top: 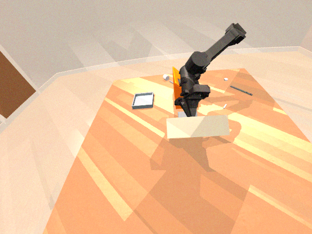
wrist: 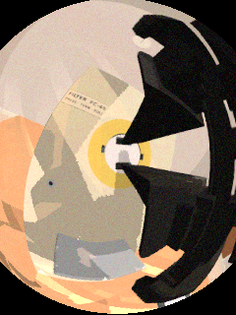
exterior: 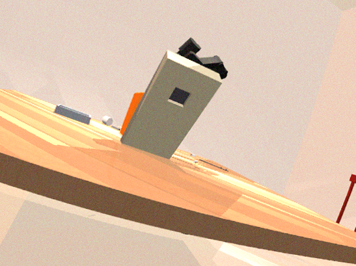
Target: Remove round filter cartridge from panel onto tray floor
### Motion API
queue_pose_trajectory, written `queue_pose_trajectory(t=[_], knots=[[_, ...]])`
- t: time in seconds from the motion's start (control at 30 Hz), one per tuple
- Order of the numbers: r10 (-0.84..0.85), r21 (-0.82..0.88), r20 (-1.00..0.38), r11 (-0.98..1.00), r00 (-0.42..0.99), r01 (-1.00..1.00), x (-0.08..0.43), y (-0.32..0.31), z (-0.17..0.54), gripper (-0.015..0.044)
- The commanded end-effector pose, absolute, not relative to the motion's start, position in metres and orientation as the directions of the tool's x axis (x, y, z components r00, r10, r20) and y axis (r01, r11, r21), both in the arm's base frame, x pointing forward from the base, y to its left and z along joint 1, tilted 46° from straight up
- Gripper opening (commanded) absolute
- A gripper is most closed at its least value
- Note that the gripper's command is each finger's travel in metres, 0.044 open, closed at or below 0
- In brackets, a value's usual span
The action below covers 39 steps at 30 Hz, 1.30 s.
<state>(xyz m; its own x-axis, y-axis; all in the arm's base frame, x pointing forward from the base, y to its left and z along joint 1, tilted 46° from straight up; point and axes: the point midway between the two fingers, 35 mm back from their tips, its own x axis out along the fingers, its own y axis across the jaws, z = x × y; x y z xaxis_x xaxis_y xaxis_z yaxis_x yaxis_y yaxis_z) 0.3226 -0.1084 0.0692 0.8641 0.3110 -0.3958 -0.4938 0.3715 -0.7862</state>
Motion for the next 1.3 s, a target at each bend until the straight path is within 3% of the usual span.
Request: queue_pose_trajectory(t=[0.0, 1.27], knots=[[0.307, -0.786, -0.396, 0.373, 0.865, -0.492, 0.3240, -0.1100, 0.0707, 0.0109], [0.307, -0.787, -0.396, 0.373, 0.866, -0.492, 0.3298, -0.1079, 0.0680, 0.0109]])
